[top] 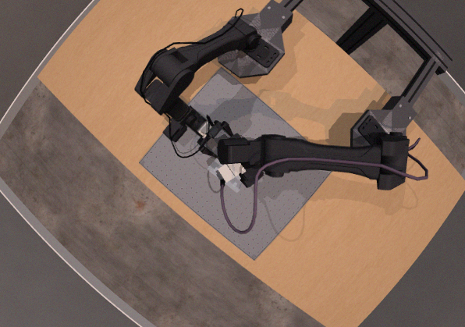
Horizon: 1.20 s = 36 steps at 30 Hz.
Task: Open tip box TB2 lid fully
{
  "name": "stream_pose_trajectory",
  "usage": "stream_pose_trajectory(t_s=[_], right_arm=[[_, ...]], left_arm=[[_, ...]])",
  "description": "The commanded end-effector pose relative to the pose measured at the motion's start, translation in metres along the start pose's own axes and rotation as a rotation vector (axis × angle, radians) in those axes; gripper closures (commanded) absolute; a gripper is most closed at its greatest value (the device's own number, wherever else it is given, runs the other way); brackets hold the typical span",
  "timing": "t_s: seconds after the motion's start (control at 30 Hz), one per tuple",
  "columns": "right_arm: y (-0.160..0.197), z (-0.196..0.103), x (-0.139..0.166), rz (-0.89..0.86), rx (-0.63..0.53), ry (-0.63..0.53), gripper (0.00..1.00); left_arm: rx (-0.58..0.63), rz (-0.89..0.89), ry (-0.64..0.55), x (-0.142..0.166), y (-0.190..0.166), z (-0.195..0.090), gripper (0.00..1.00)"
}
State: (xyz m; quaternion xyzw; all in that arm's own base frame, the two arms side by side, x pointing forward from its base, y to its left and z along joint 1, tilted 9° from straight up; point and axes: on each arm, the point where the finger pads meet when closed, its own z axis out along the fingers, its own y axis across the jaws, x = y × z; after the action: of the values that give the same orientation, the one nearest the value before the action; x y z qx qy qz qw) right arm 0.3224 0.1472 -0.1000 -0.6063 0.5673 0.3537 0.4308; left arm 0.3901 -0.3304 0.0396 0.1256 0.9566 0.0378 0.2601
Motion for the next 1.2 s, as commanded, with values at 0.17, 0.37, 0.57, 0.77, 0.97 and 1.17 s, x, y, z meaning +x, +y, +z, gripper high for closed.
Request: stream_pose_trajectory(t_s=[0.17, 0.37, 0.57, 0.77, 0.97, 1.17], right_arm=[[0.002, 0.001, 0.0, 0.016, -0.004, -0.014, 0.16], [0.002, 0.001, 0.0, 0.016, -0.004, -0.014, 0.16], [0.002, 0.001, 0.0, 0.016, -0.004, -0.014, 0.16], [0.002, 0.001, 0.0, 0.016, -0.004, -0.014, 0.16], [0.002, 0.001, 0.0, 0.016, -0.004, -0.014, 0.16], [0.001, -0.007, -0.006, -0.029, 0.027, -0.02, 0.0]], left_arm=[[0.202, 0.253, -0.064, -0.027, 0.009, -0.018, 0.0], [0.238, 0.312, -0.063, -0.035, 0.021, -0.021, 0.0], [0.224, 0.294, -0.066, -0.037, 0.022, -0.021, 0.0], [0.224, 0.294, -0.066, -0.037, 0.022, -0.021, 0.0], [0.222, 0.296, -0.057, -0.034, 0.021, -0.017, 0.0], [0.222, 0.296, -0.057, -0.034, 0.021, -0.017, 0.0]])
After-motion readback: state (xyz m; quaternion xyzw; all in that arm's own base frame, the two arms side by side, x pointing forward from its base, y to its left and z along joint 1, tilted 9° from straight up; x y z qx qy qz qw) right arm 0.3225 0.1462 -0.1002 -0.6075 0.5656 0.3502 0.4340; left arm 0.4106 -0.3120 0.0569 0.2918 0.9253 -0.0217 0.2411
